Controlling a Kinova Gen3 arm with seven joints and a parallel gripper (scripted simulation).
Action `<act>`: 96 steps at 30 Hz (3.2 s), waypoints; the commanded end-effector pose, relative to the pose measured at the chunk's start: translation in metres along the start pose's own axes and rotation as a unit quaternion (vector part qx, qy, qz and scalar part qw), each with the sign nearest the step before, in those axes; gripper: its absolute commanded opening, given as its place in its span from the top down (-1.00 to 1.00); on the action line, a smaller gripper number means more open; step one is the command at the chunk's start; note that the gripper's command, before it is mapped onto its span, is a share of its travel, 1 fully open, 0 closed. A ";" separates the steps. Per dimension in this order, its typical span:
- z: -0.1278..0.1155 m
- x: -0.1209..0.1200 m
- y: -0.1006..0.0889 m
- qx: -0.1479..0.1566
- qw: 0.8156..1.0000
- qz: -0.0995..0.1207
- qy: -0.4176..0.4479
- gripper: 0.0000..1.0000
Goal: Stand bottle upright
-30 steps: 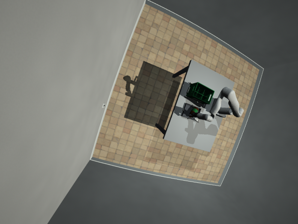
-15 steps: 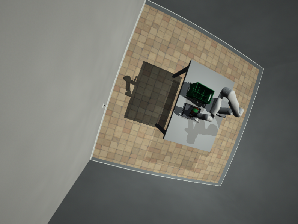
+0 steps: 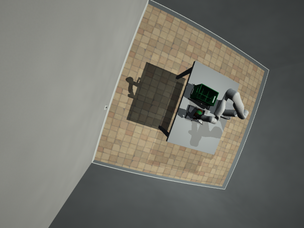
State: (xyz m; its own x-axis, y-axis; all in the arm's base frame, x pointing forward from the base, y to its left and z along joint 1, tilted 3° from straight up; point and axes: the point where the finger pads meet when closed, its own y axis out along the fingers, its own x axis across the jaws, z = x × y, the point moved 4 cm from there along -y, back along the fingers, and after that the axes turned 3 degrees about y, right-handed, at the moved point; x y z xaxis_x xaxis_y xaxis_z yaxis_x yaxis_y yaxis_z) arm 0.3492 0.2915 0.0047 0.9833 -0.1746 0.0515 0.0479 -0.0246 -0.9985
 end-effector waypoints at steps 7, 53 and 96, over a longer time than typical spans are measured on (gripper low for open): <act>0.000 0.000 -0.001 0.000 1.000 -0.001 0.000 1.00; 0.000 0.000 -0.015 0.000 1.000 -0.001 0.000 1.00; 0.000 0.000 -0.070 0.000 1.000 -0.001 0.000 1.00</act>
State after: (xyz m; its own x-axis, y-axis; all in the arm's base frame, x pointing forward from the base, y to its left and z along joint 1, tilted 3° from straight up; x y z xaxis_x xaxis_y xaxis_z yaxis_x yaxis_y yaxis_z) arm 0.3437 0.2929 0.0692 0.9840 -0.1725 0.0452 0.0412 -0.0269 -0.9988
